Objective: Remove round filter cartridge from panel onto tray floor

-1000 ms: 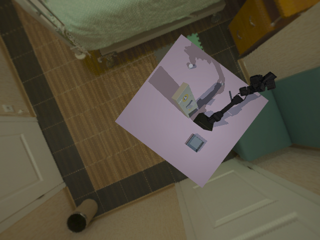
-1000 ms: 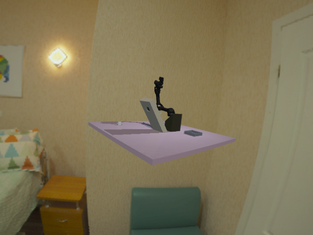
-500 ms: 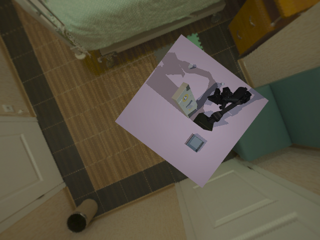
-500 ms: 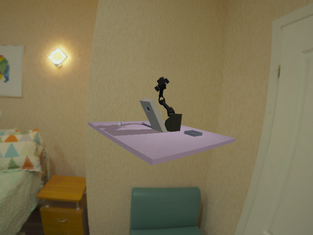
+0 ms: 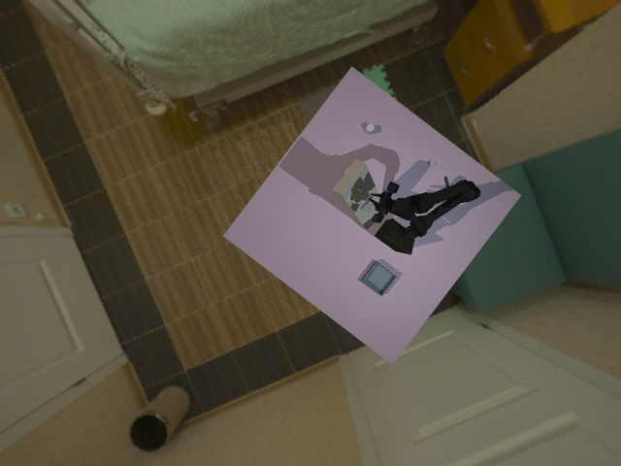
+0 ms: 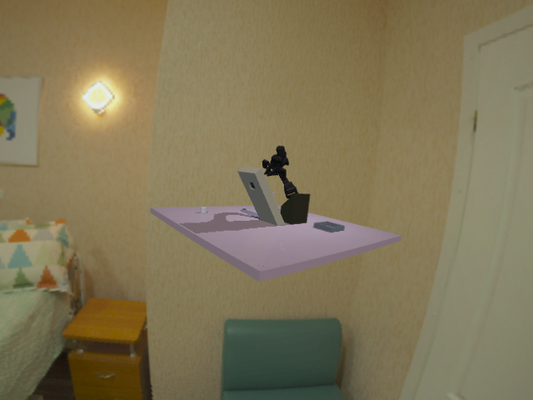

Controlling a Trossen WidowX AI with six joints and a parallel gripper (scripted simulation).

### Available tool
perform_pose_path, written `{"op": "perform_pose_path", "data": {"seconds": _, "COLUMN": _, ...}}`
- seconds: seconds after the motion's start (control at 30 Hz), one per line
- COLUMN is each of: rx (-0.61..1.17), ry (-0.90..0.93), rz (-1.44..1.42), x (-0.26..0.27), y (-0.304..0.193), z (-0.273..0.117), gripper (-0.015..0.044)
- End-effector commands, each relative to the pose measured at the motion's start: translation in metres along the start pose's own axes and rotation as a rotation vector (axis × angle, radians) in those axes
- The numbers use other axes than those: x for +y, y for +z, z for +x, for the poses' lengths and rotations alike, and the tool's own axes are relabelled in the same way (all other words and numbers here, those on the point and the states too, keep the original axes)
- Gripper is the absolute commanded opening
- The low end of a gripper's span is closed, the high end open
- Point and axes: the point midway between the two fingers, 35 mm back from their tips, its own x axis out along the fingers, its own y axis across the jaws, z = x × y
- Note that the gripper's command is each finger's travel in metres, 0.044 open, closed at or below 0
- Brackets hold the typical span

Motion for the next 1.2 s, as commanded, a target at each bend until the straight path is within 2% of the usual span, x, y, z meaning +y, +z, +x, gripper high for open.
{"op": "perform_pose_path", "data": {"seconds": 0.0, "rx": 0.021, "ry": -0.035, "rz": -0.047, "x": -0.001, "y": -0.006, "z": 0.004, "gripper": 0.0091}}
{"op": "perform_pose_path", "data": {"seconds": 0.37, "rx": 0.022, "ry": -0.034, "rz": -0.047, "x": -0.001, "y": -0.006, "z": 0.006, "gripper": 0.0091}}
{"op": "perform_pose_path", "data": {"seconds": 1.17, "rx": 0.023, "ry": -0.032, "rz": -0.044, "x": -0.002, "y": -0.006, "z": 0.045, "gripper": 0.0091}}
